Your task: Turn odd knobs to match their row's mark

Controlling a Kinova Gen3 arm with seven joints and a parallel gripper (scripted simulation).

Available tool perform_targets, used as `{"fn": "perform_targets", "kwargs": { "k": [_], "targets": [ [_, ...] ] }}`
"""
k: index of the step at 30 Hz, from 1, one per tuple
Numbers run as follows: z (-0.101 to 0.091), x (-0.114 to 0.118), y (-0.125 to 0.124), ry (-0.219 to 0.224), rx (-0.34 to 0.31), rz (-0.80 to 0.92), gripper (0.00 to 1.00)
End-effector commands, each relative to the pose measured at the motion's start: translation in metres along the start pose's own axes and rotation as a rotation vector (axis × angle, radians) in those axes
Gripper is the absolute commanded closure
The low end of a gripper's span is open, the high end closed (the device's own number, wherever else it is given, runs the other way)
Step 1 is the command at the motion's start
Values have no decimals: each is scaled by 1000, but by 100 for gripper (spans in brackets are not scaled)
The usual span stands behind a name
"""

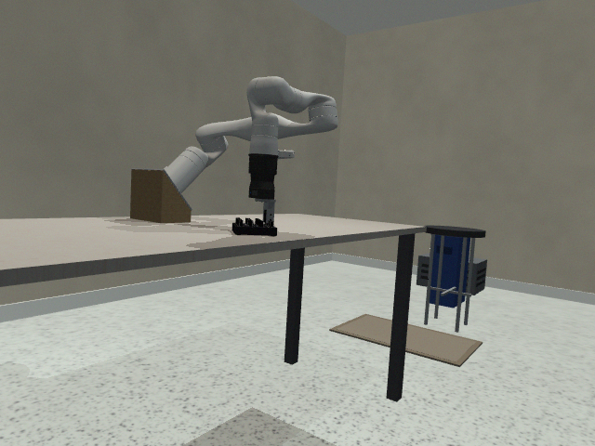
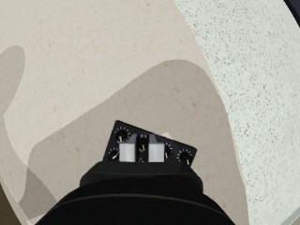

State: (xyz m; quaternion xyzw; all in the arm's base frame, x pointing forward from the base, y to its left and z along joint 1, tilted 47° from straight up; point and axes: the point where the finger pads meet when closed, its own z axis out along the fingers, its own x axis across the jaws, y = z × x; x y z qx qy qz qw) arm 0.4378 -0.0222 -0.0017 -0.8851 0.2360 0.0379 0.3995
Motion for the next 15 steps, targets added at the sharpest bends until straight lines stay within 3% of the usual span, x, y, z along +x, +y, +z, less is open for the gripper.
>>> {"fn": "perform_targets", "kwargs": {
  "k": [1,3,4,15],
  "targets": [
    [-1,0,0,1,0,1,70],
    [-1,0,0,1,0,1,70],
    [-1,0,0,1,0,1,54],
    [-1,0,0,1,0,1,54]
  ]
}}
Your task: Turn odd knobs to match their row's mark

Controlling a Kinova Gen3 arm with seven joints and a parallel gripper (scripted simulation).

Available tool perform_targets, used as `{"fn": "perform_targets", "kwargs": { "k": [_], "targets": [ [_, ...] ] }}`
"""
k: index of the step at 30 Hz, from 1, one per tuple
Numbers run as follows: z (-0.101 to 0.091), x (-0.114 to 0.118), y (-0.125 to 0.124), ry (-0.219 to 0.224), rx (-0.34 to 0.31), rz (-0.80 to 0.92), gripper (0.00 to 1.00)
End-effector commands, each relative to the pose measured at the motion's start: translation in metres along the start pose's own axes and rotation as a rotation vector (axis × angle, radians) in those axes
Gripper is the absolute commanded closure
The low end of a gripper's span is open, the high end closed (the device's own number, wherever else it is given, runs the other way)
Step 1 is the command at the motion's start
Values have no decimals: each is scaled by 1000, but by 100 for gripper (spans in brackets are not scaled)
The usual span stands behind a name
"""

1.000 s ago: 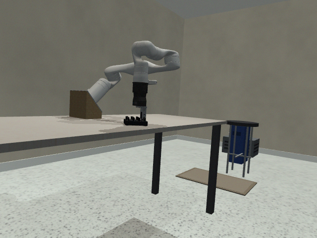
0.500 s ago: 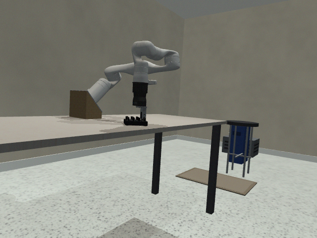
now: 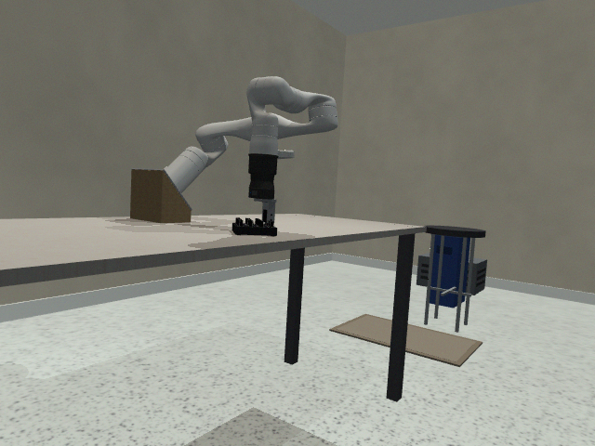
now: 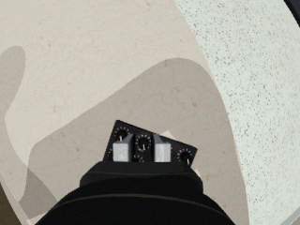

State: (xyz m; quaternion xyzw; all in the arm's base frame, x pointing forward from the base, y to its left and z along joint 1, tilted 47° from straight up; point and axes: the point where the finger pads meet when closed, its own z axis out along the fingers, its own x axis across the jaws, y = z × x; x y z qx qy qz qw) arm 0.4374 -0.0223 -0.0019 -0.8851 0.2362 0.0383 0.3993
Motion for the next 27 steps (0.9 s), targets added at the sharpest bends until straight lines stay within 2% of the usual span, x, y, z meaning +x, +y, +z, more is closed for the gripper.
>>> {"fn": "perform_targets", "kwargs": {
  "k": [1,15,27],
  "targets": [
    [-1,0,0,2,0,0,54],
    [-3,0,0,2,0,0,54],
    [-33,0,0,2,0,0,54]
  ]
}}
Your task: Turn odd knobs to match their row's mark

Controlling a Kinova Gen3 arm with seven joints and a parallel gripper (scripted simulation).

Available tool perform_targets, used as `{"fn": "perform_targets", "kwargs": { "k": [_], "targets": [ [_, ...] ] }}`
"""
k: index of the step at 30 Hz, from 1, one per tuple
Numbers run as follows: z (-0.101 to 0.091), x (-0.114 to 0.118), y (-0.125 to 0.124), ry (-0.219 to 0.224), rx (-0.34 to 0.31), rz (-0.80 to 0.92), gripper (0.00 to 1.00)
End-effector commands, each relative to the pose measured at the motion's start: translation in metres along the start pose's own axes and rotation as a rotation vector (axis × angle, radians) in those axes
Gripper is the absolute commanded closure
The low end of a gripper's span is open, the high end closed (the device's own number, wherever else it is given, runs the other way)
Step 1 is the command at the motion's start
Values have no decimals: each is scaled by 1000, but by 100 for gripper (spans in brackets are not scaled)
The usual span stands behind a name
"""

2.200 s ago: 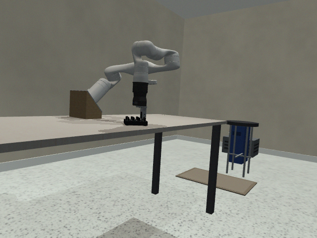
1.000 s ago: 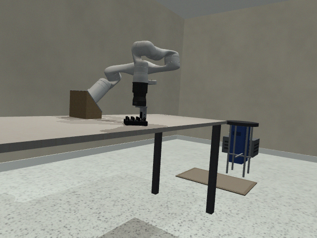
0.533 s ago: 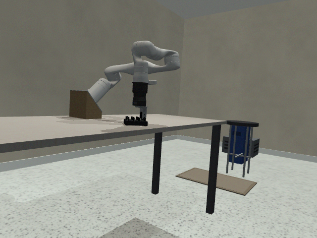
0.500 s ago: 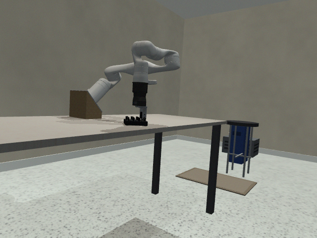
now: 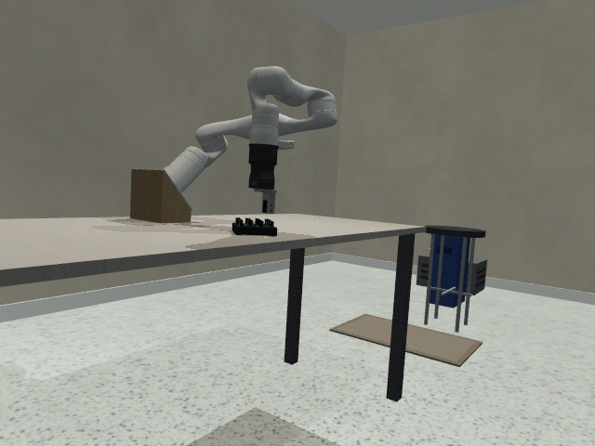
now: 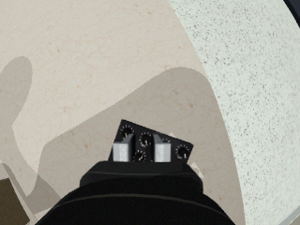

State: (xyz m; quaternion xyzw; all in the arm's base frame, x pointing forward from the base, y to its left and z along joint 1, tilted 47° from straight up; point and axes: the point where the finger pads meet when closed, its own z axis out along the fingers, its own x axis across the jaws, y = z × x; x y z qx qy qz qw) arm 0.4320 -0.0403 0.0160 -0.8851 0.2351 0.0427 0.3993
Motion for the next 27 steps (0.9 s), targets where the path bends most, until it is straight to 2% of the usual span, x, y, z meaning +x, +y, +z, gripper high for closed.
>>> {"fn": "perform_targets", "kwargs": {
  "k": [1,22,27],
  "targets": [
    [-9,3,0,10,2,-2,54],
    [-14,3,2,11,2,11,54],
    [-26,9,38,11,3,220,54]
  ]
}}
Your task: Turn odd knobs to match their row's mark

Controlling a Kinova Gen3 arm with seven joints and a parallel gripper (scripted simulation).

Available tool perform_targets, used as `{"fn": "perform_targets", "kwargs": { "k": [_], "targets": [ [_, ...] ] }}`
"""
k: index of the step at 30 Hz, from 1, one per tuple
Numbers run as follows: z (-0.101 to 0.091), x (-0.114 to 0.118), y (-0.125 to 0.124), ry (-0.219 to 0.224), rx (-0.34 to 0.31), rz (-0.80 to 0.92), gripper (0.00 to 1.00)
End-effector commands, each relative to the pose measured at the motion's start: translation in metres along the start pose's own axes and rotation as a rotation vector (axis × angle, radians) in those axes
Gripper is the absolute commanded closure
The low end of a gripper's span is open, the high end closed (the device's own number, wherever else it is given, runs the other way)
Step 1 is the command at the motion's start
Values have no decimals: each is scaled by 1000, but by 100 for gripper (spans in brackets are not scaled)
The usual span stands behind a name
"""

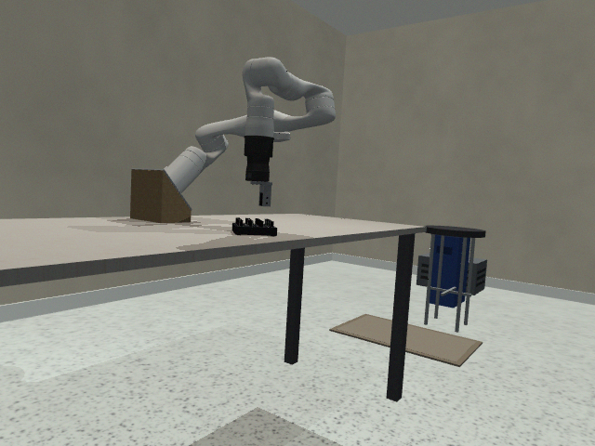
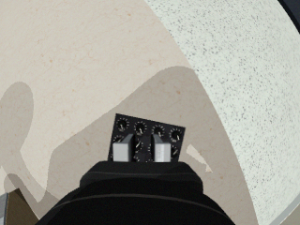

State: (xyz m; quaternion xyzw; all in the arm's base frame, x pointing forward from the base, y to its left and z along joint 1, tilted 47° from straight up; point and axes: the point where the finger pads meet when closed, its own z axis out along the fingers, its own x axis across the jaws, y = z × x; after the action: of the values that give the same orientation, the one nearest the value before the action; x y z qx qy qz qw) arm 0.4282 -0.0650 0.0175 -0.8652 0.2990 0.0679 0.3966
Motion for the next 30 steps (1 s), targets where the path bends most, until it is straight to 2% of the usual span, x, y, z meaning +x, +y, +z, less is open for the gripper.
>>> {"fn": "perform_targets", "kwargs": {
  "k": [1,4,30],
  "targets": [
    [-10,8,31,5,-1,124,54],
    [-14,11,43,5,-1,193,54],
    [-14,11,43,5,-1,194,54]
  ]
}}
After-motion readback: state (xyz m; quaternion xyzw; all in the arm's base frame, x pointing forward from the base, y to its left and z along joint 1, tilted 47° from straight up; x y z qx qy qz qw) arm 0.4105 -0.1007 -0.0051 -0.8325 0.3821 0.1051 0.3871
